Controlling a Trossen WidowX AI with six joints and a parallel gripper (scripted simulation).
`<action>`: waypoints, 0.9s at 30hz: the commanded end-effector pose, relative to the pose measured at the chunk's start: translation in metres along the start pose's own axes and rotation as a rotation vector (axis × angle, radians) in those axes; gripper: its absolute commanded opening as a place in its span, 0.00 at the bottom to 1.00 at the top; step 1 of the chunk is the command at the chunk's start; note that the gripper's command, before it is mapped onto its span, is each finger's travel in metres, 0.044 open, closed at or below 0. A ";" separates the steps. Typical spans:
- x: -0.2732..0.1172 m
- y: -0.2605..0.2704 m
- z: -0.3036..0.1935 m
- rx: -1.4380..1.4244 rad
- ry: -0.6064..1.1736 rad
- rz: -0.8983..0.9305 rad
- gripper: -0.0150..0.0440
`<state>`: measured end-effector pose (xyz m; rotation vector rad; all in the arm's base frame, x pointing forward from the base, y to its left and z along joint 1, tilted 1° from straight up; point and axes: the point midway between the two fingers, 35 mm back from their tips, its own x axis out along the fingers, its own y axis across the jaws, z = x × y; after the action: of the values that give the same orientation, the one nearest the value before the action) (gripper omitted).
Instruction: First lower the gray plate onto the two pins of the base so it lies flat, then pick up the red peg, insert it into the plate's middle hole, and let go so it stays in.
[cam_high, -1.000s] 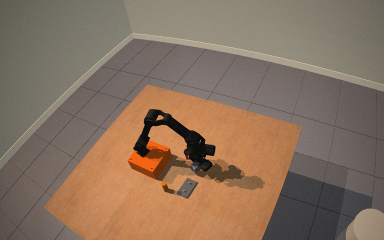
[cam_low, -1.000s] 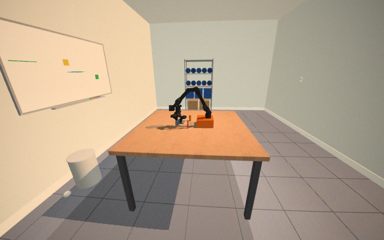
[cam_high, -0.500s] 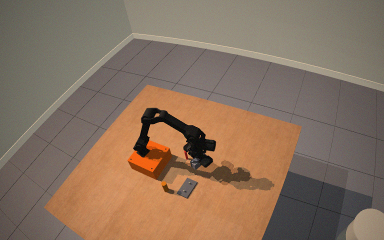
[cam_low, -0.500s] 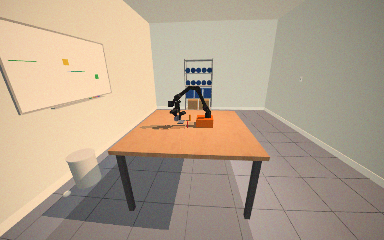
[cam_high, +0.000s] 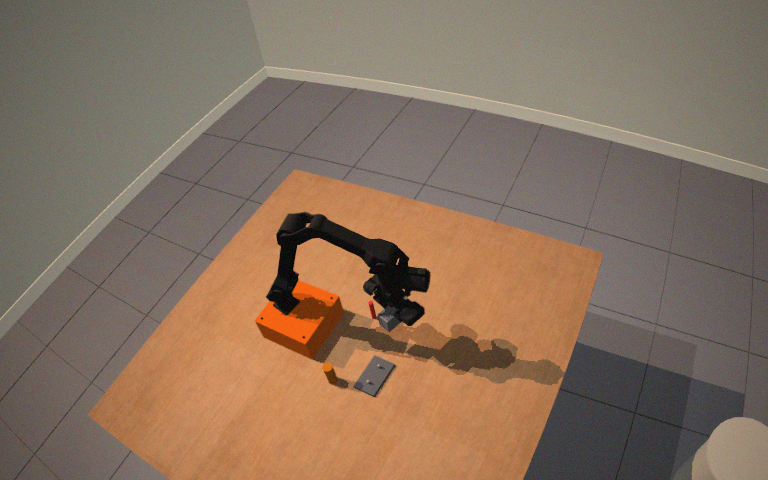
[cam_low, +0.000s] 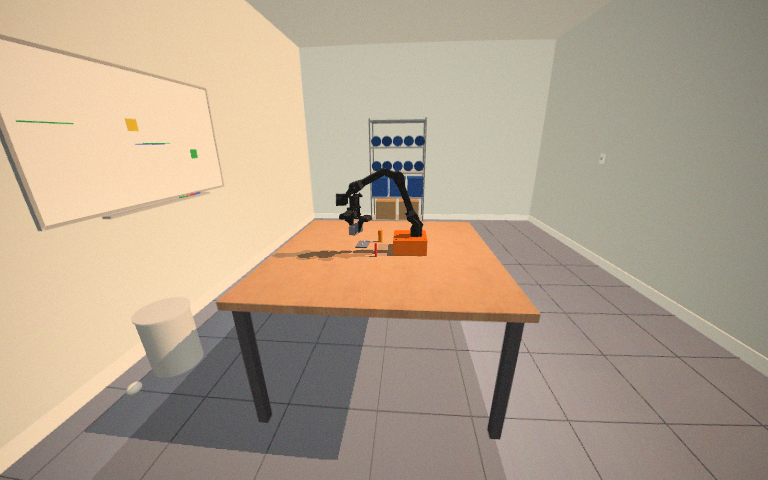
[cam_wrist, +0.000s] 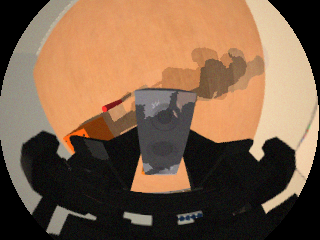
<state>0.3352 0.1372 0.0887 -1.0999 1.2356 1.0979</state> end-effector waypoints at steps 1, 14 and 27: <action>-0.009 0.000 -0.001 -0.006 0.000 -0.010 0.25; 0.010 -0.014 -0.031 -0.070 0.003 -0.010 0.25; 0.031 -0.026 -0.067 -0.143 0.006 -0.011 0.25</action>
<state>0.3512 0.0780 0.0652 -1.2013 1.1718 1.1713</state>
